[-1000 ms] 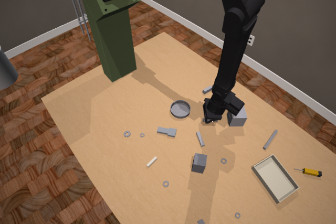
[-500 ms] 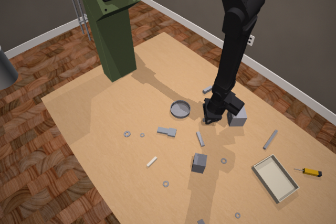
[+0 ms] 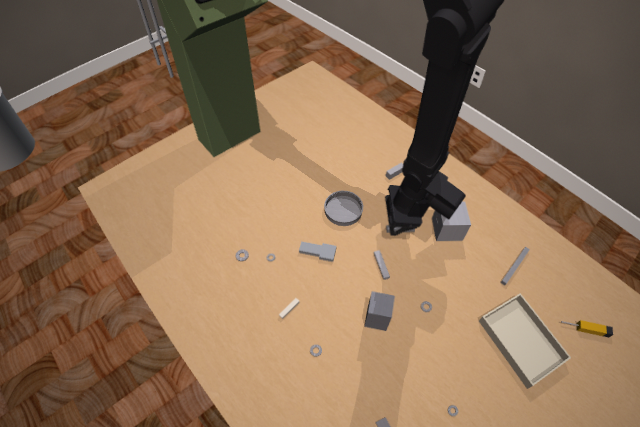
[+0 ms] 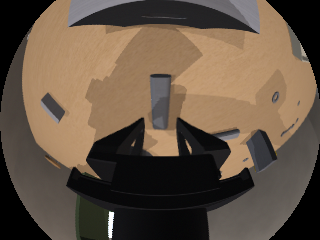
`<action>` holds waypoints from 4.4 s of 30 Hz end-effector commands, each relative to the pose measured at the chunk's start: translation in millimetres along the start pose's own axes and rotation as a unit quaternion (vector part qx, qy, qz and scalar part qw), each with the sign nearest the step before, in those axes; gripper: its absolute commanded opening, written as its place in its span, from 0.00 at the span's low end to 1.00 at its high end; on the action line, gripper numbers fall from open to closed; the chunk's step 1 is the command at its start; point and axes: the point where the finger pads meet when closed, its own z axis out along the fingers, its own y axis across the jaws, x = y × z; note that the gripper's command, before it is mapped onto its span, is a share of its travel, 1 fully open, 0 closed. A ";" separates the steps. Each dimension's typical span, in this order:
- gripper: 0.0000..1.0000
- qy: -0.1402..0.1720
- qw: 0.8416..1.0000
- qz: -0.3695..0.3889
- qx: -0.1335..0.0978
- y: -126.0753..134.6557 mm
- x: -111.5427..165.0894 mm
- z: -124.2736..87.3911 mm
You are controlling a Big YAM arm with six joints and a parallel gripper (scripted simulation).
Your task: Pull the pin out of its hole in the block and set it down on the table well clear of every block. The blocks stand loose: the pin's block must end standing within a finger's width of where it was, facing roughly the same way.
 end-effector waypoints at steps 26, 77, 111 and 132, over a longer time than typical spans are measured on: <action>0.40 -0.004 1.000 -0.001 0.004 -4.1 -0.3 -35.8; 0.40 -0.006 1.000 0.004 0.002 0.5 3.0 -77.0; 0.40 -0.004 1.000 0.002 0.000 3.1 11.6 -116.6; 0.40 -0.004 1.000 0.002 0.000 3.1 11.6 -116.6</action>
